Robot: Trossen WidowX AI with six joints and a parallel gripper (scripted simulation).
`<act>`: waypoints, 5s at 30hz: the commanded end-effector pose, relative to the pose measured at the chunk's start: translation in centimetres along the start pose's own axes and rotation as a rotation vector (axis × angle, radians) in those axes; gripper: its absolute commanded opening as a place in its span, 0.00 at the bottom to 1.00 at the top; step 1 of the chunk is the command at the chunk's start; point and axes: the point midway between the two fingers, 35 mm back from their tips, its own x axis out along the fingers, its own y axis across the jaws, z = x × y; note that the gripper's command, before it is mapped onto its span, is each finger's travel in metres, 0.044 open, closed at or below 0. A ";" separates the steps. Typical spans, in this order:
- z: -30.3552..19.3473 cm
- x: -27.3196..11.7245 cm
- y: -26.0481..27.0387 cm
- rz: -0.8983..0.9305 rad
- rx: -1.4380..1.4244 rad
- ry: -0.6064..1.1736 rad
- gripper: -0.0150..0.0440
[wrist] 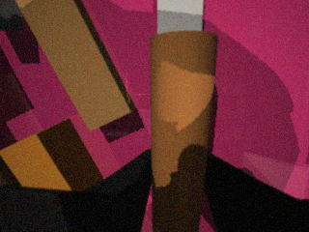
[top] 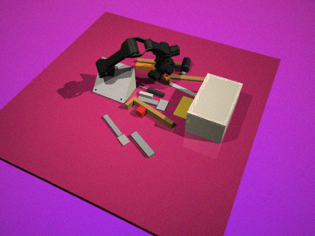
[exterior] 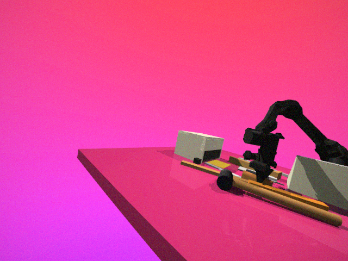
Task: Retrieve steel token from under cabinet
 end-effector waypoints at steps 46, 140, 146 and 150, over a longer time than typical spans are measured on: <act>7.0 -0.1 0.1 0.000 0.000 -0.001 0.25; 15.2 0.1 -1.2 -0.002 0.002 -0.003 0.25; 15.2 0.1 -1.7 -0.002 0.002 -0.003 0.25; 15.2 0.1 -2.1 -0.002 0.002 -0.003 0.25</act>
